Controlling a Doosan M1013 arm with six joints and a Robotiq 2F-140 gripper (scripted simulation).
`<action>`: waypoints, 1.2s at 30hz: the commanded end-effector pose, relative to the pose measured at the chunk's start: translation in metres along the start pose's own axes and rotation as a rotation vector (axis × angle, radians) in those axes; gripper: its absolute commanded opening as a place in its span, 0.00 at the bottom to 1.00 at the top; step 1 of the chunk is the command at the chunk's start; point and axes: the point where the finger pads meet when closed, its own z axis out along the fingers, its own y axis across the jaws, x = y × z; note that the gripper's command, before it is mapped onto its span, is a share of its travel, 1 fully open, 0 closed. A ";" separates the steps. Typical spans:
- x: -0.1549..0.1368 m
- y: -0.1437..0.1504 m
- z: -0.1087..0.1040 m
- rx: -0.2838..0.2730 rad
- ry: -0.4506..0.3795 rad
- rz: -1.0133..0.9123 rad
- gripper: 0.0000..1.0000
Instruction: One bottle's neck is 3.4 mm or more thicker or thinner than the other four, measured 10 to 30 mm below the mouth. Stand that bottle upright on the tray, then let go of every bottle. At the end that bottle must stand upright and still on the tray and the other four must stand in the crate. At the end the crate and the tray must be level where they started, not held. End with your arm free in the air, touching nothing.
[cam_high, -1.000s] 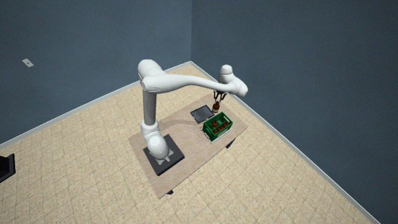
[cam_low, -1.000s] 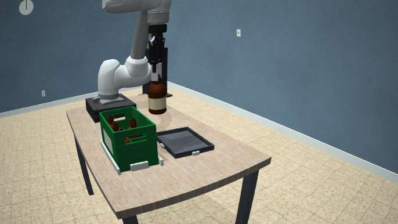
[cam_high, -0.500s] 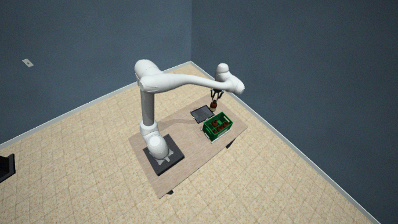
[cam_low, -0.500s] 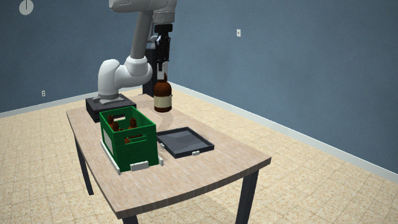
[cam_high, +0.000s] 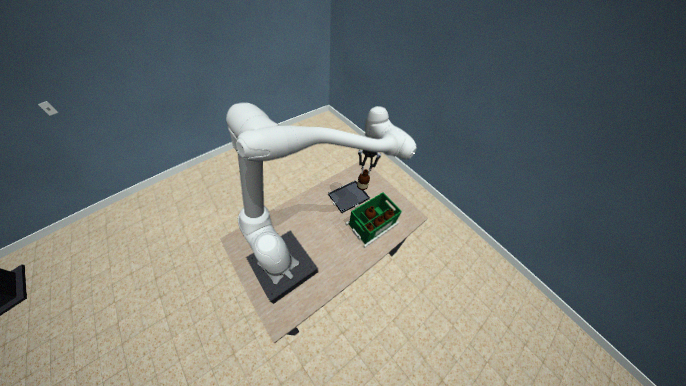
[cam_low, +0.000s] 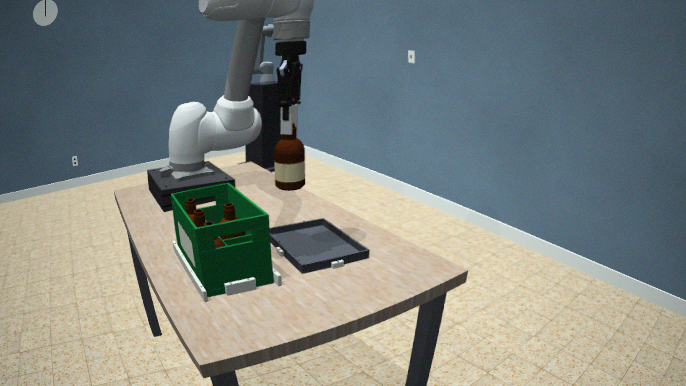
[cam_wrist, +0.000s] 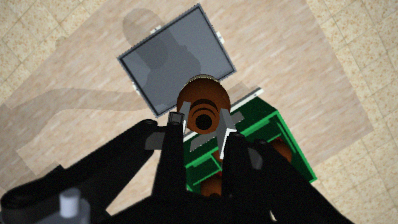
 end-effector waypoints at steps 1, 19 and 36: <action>0.003 -0.010 0.002 -0.003 -0.004 0.004 0.00; 0.016 -0.038 0.002 -0.003 -0.004 0.004 0.00; 0.026 -0.058 0.002 -0.003 -0.004 0.004 0.00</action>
